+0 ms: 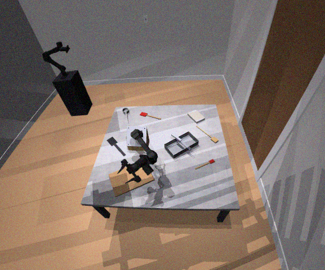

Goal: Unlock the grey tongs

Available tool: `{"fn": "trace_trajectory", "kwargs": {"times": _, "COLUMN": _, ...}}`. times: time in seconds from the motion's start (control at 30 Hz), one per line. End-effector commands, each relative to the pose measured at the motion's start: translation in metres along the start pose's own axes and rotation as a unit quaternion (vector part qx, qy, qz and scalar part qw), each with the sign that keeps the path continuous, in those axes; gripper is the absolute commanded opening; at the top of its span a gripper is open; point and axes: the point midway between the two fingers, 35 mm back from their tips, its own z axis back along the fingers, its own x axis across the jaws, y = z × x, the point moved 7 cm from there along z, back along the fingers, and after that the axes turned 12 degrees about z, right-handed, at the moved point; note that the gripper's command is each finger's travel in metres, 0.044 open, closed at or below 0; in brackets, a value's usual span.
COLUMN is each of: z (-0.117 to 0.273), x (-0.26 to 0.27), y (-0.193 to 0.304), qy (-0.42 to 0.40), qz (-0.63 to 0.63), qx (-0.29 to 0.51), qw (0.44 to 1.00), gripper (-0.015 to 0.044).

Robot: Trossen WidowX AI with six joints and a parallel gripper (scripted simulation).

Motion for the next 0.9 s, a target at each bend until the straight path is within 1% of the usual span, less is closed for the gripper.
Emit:
{"fn": "trace_trajectory", "kwargs": {"times": 0.0, "z": -0.001, "x": 0.001, "y": 0.0, "qy": -0.002, "qz": -0.001, "qx": 0.0, "qw": 1.0, "gripper": 0.0374}}
{"fn": "trace_trajectory", "kwargs": {"times": 0.13, "z": -0.01, "x": 0.016, "y": -0.002, "qy": -0.032, "qz": -0.022, "qx": 0.01, "qw": 0.999, "gripper": 0.0269}}
{"fn": "trace_trajectory", "kwargs": {"times": 0.17, "z": -0.013, "x": 0.023, "y": -0.003, "qy": -0.042, "qz": -0.021, "qx": 0.012, "qw": 0.999, "gripper": 0.026}}
{"fn": "trace_trajectory", "kwargs": {"times": 0.33, "z": -0.022, "x": 0.045, "y": -0.005, "qy": -0.081, "qz": -0.056, "qx": 0.029, "qw": 0.995, "gripper": 0.026}}
{"fn": "trace_trajectory", "kwargs": {"times": 0.53, "z": -0.037, "x": 0.116, "y": -0.008, "qy": -0.194, "qz": -0.133, "qx": 0.073, "qw": 0.969, "gripper": 0.026}}
{"fn": "trace_trajectory", "kwargs": {"times": 0.73, "z": -0.029, "x": 0.187, "y": -0.008, "qy": -0.299, "qz": -0.202, "qx": 0.147, "qw": 0.921, "gripper": 0.026}}
{"fn": "trace_trajectory", "kwargs": {"times": 0.87, "z": -0.012, "x": 0.234, "y": -0.006, "qy": -0.364, "qz": -0.239, "qx": 0.209, "qw": 0.876, "gripper": 0.026}}
